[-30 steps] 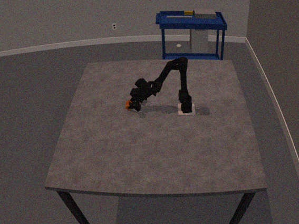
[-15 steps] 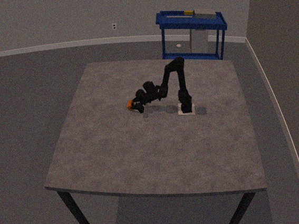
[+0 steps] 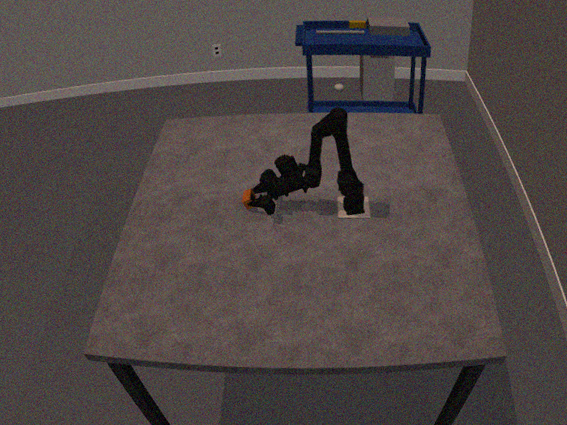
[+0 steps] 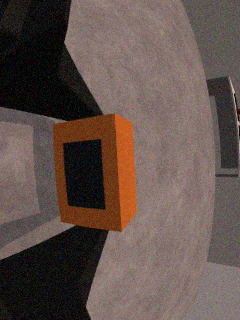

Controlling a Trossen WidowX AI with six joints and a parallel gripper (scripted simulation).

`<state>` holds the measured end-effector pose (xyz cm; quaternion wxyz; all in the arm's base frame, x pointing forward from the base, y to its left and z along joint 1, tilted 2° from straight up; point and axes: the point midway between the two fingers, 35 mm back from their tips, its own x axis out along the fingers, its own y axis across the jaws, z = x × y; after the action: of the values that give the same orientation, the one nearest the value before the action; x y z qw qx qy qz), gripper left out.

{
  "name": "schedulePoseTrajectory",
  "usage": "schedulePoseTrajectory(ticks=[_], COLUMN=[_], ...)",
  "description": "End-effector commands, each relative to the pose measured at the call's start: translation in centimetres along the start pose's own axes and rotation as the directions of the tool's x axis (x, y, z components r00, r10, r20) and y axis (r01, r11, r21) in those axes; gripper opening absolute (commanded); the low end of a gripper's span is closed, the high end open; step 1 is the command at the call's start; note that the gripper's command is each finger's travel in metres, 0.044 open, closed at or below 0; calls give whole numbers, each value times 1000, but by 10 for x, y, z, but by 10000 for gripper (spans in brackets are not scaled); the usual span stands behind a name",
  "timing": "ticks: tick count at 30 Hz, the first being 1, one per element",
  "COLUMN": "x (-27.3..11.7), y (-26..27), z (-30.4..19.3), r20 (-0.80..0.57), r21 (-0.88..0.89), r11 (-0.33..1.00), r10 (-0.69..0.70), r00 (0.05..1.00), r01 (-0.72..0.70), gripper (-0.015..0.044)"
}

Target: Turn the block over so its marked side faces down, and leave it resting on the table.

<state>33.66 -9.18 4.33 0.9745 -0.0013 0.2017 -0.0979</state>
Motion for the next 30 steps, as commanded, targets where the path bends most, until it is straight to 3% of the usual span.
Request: schedulePoseTrajectory(ticks=[1, 3, 20, 30], x=[-1, -1, -1, -1], y=[1, 1, 1, 1], z=[-1, -1, -1, -1], r20=[2, 2, 2, 2], r21=[-2, -2, -2, -2], r11=[1000, 1000, 1000, 1000], r10=[5, 5, 5, 5], r00=[1000, 1000, 1000, 1000], r01=[-5, -5, -5, -5], gripper=[0, 0, 440, 440])
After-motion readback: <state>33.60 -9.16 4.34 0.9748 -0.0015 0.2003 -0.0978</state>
